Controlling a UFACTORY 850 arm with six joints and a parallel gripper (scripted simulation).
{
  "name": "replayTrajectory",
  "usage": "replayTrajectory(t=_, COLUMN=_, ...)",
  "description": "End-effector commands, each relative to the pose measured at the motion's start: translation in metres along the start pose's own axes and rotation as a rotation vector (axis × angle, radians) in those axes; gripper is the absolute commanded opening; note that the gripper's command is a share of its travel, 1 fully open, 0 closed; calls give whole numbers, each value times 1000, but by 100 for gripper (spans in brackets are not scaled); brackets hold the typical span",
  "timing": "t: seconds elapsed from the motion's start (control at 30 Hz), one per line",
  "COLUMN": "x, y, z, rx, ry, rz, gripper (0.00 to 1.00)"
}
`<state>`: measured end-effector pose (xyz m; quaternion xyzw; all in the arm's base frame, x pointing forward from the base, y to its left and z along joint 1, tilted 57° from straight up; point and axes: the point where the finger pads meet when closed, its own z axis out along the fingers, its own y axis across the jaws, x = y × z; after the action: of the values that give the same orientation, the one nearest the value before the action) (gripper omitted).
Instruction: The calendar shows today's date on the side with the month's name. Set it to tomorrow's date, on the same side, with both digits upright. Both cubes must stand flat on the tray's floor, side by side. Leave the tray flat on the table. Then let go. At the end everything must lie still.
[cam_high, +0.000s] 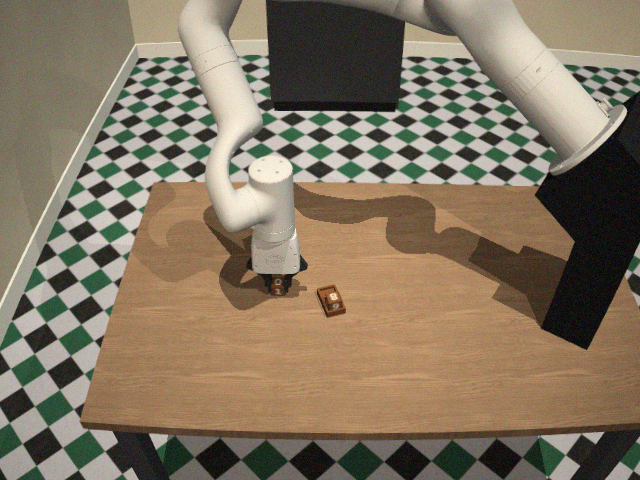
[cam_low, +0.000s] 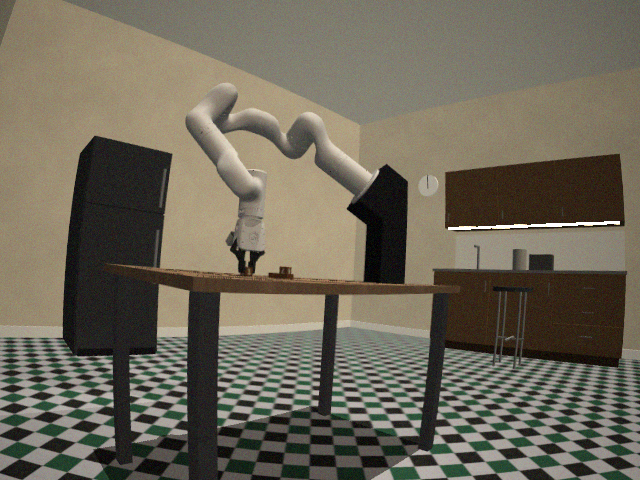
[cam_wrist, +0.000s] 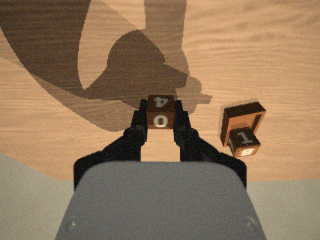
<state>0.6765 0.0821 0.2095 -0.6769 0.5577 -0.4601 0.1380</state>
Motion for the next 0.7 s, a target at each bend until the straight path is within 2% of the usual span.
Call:
replayTrajectory(t=0.0, x=0, y=0, z=0, rx=1, ry=0, rz=0, gripper=27)
replayTrajectory(t=0.17, x=0, y=0, z=-11, rx=1, ry=0, rz=0, gripper=27)
replayTrajectory(t=0.5, x=0, y=0, z=-79, rx=1, ry=0, rz=0, gripper=27)
replayTrajectory(t=0.57, x=0, y=0, z=-79, rx=1, ry=0, rz=0, gripper=27)
replayTrajectory(t=0.67, x=0, y=0, z=-94, rx=1, ry=0, rz=0, gripper=27)
